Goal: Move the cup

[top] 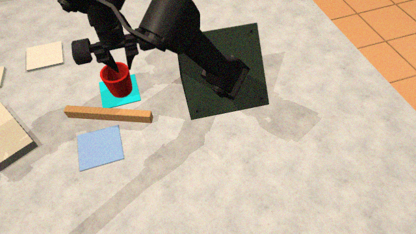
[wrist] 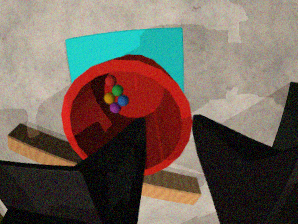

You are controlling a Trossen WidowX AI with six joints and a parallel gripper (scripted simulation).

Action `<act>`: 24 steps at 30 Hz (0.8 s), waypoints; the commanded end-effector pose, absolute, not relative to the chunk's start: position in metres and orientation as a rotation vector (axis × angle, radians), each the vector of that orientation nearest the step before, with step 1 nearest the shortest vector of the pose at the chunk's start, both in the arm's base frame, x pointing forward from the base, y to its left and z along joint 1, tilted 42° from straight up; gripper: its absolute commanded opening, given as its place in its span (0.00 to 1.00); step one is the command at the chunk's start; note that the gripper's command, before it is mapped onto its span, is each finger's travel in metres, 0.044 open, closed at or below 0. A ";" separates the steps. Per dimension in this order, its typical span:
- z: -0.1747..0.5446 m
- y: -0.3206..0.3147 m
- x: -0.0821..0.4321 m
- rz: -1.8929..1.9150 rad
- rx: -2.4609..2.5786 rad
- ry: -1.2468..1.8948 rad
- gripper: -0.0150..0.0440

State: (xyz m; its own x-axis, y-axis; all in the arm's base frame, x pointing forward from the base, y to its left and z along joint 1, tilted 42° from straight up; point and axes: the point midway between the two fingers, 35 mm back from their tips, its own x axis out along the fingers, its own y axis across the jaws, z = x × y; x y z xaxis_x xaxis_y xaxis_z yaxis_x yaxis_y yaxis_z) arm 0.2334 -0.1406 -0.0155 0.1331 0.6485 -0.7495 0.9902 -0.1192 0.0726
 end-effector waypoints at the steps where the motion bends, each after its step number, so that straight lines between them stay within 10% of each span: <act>1: -0.010 -0.146 0.233 -0.759 1.831 1.574 0.47; 13: 0.001 -0.154 0.231 -0.760 1.832 1.575 0.47; 24: -0.001 -0.153 0.231 -0.762 1.837 1.575 0.96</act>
State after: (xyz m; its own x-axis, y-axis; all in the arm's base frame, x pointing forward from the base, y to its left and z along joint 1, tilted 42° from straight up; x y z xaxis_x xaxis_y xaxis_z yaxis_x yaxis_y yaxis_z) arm 0.2314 -0.1516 -0.0023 0.1340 0.6490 -0.7489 0.9900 -0.1209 0.0723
